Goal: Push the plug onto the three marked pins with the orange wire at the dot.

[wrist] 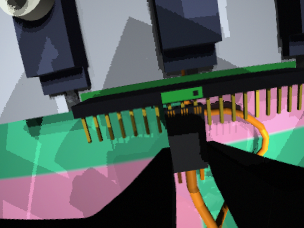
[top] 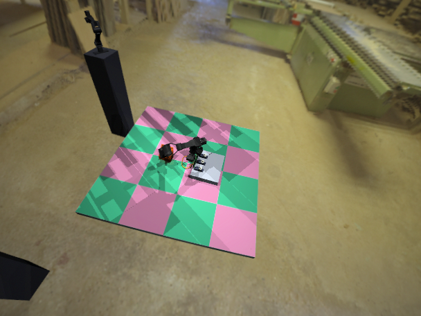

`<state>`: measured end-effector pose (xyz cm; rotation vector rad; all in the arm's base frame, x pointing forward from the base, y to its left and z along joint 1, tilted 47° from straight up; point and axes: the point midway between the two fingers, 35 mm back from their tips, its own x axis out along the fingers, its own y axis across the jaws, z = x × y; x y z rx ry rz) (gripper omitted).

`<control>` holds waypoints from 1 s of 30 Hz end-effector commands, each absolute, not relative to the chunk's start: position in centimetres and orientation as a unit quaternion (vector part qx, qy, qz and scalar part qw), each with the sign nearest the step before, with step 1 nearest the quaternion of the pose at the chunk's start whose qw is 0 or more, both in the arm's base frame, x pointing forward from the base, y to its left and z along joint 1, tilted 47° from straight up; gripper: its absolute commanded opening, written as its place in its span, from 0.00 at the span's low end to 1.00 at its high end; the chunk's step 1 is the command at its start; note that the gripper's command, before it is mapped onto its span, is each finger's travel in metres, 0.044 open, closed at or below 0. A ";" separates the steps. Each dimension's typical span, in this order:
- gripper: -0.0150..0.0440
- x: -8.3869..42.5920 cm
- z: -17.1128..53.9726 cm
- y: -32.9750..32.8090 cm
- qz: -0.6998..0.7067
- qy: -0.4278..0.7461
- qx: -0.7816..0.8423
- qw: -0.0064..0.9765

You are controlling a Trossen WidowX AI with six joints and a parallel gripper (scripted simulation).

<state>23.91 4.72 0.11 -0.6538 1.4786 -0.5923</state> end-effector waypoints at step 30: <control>1.00 24.2 4.2 9.0 -0.260 0.650 -0.290 0.652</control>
